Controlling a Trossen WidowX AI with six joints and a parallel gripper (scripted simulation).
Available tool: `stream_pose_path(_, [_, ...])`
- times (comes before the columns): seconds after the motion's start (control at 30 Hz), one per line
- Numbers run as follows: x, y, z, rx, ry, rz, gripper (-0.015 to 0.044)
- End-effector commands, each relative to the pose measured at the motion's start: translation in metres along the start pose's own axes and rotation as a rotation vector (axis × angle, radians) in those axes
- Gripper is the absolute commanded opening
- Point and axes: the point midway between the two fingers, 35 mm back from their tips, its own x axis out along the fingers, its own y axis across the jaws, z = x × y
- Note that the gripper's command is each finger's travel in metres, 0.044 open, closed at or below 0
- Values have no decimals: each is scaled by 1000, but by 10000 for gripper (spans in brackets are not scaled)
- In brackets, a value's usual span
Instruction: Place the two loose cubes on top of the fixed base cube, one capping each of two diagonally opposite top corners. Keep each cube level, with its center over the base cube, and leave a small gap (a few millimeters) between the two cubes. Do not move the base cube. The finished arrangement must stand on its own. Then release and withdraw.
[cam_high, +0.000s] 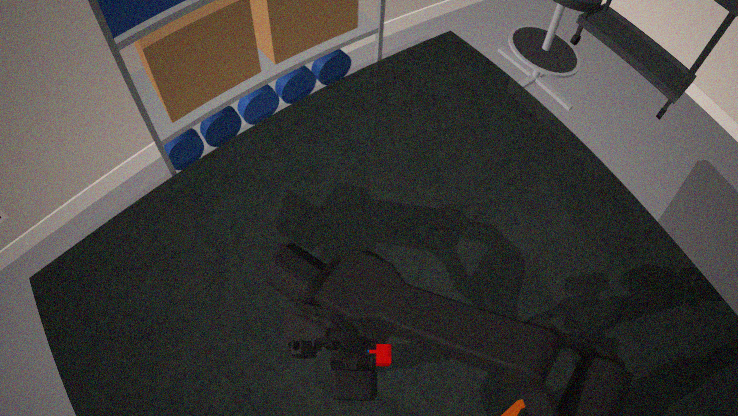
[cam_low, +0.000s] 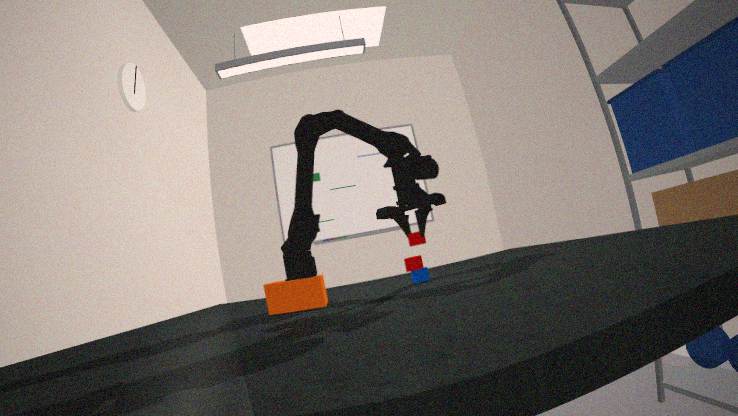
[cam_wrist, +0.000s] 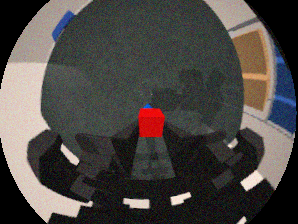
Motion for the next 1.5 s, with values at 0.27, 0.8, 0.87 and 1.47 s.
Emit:
stream_pose_path(0.27, [29, 1, -2, -20, 6, 1, 105])
stream_pose_path(0.8, [45, 0, -2, -17, 6, 1, 105])
stream_pose_path(0.87, [51, 0, -1, -16, 6, 1, 105])
stream_pose_path(1.47, [60, 0, -1, -11, 6, 1, 105])
